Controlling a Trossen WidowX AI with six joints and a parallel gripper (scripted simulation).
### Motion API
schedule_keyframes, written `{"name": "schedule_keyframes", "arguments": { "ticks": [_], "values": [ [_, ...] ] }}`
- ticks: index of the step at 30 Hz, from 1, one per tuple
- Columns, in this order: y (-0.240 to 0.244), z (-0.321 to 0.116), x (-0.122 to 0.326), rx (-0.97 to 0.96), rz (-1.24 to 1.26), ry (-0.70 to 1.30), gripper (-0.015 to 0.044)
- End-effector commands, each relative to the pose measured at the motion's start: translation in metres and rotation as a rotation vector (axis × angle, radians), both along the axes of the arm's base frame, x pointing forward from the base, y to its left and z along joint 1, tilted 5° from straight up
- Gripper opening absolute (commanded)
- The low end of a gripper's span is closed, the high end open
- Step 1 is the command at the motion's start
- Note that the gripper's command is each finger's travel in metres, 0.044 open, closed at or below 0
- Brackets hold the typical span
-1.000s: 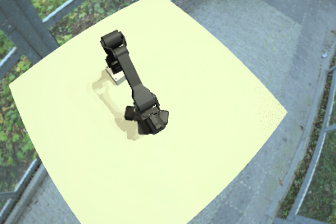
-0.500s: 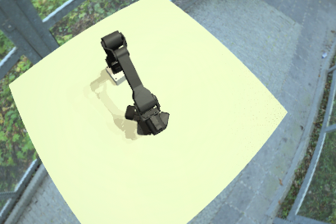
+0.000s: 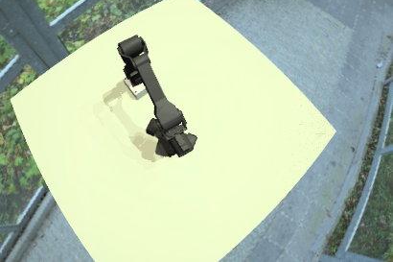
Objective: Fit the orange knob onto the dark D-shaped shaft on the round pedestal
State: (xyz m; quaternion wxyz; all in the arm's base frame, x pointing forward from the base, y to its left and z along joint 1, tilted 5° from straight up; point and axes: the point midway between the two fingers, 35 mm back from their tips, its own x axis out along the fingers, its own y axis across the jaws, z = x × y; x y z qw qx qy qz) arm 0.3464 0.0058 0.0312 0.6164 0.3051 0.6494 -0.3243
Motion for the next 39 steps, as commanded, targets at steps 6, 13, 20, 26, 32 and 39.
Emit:
{"name": "schedule_keyframes", "arguments": {
  "ticks": [6, 13, 20, 26, 32, 39],
  "values": [
    [-0.0003, 0.0008, 0.0022, -0.003, -0.013, -0.004, 0.0000],
    [-0.0002, -0.0017, 0.0044, -0.003, -0.013, -0.004, 0.0000],
    [-0.0002, -0.0021, 0.0030, -0.003, -0.013, -0.004, 0.0000],
    [-0.0002, -0.0020, 0.0010, -0.003, -0.013, -0.004, 0.0000],
    [-0.0003, -0.0024, -0.0004, -0.003, -0.013, -0.004, 0.0000],
    [-0.0003, 0.0032, -0.0007, -0.004, -0.022, -0.004, 0.0000]
  ]
}}
